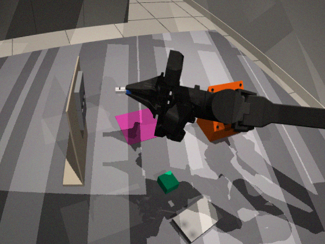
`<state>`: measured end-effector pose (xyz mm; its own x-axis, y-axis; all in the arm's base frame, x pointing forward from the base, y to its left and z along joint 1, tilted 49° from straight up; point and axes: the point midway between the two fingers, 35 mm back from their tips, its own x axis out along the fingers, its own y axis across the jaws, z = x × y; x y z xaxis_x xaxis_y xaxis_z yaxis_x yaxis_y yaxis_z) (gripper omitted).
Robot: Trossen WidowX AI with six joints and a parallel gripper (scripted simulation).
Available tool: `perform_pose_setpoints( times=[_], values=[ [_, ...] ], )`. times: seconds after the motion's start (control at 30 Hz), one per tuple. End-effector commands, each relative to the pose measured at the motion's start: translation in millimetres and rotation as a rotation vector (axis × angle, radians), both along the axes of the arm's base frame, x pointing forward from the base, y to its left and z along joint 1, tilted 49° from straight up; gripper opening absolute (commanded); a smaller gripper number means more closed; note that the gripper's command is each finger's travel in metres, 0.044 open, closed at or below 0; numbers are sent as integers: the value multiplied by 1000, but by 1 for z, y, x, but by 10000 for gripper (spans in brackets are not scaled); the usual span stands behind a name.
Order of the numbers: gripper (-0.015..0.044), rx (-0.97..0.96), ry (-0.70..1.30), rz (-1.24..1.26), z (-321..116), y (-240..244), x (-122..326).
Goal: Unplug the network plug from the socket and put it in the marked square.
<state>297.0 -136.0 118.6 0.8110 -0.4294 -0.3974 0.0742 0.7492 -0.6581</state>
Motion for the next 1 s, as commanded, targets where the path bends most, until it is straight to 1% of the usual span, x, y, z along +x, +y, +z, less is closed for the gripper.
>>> perform_pose_setpoints(
  times=[0.0,0.1,0.47,0.97],
  values=[
    [0,-9,-11,3,7,-2,0],
    [0,-9,20,20,1,-3,0],
    [0,17,219,155,-45,-5,-4],
    [0,109,406,357,-100,-1,-20]
  ],
)
